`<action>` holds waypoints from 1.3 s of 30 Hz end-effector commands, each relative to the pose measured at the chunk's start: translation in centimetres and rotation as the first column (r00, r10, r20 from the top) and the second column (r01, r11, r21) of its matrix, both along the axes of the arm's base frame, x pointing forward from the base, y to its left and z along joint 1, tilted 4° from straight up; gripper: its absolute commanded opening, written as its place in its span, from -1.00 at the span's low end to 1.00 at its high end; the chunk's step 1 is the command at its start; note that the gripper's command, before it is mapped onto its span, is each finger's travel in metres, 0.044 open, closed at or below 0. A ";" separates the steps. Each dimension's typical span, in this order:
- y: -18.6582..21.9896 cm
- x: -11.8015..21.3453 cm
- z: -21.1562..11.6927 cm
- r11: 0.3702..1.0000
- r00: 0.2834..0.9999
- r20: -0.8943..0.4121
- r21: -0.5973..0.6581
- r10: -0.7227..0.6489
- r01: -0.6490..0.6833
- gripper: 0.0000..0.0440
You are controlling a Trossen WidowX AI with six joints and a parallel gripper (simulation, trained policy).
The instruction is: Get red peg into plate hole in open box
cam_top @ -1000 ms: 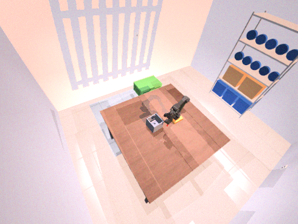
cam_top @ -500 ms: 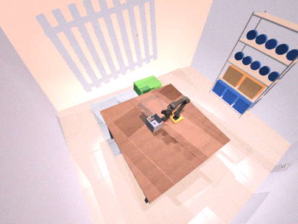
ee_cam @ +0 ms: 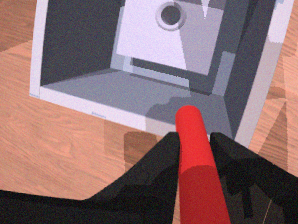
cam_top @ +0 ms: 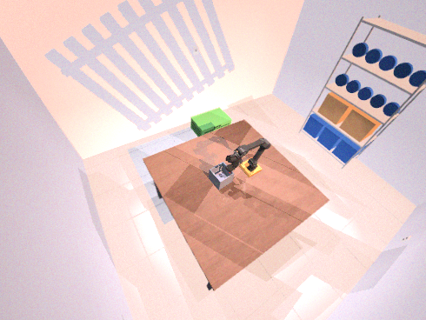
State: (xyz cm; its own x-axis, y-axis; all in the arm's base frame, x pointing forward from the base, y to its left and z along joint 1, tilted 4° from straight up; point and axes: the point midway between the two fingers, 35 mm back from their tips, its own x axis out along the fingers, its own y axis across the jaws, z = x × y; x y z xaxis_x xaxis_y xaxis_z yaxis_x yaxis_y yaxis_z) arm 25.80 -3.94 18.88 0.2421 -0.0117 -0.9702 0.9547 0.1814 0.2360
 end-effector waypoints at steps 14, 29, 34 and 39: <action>-3.8 2.0 -2.8 1.000 0.999 -0.048 0.008 -0.013 0.013 -1.00; -5.2 3.5 -6.7 0.999 0.997 -0.076 0.038 0.016 -0.013 -1.00; -5.3 4.1 -7.7 0.998 0.997 -0.071 0.047 0.035 -0.031 -1.00; -5.3 4.6 -9.0 0.997 0.995 -0.076 0.053 0.062 -0.058 -1.00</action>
